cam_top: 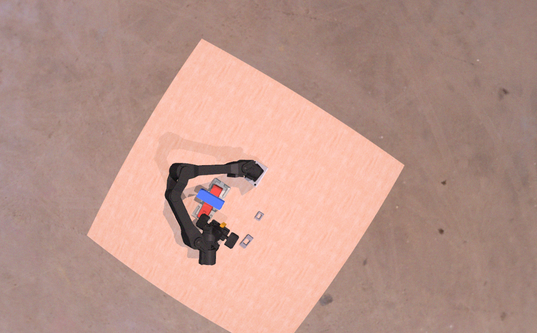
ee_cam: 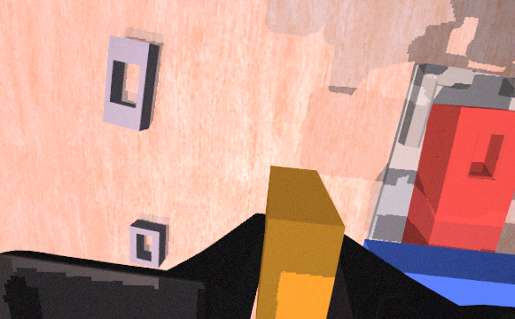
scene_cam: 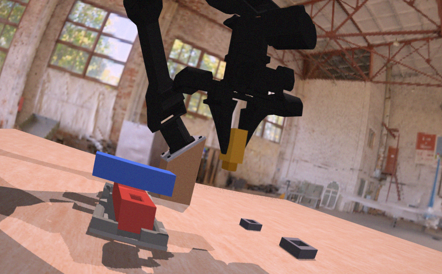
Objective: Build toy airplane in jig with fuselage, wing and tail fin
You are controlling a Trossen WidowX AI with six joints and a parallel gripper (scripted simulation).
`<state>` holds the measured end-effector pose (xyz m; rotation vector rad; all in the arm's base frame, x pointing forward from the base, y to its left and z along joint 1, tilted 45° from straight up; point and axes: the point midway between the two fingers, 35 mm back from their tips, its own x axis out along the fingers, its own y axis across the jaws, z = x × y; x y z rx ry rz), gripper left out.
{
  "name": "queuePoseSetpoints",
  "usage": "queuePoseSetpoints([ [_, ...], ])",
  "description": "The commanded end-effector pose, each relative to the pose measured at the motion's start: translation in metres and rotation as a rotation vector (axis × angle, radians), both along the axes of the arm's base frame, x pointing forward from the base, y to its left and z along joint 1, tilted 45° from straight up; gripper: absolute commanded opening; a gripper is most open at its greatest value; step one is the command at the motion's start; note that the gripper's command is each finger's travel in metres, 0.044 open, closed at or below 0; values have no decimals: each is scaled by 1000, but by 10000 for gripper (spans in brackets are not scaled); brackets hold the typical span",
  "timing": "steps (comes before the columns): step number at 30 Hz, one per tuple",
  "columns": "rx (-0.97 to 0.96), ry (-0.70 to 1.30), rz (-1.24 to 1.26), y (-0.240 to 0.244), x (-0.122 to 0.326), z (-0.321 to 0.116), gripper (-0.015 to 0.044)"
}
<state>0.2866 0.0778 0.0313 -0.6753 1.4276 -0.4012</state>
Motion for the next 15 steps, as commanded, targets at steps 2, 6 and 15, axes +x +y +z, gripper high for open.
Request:
queuePoseSetpoints([
  [2,-7,-6,11,-11,9,9,0],
  [6,-14,-6,15,-20,14,15,0],
  [15,-33,-5,24,-41,25,29,0],
])
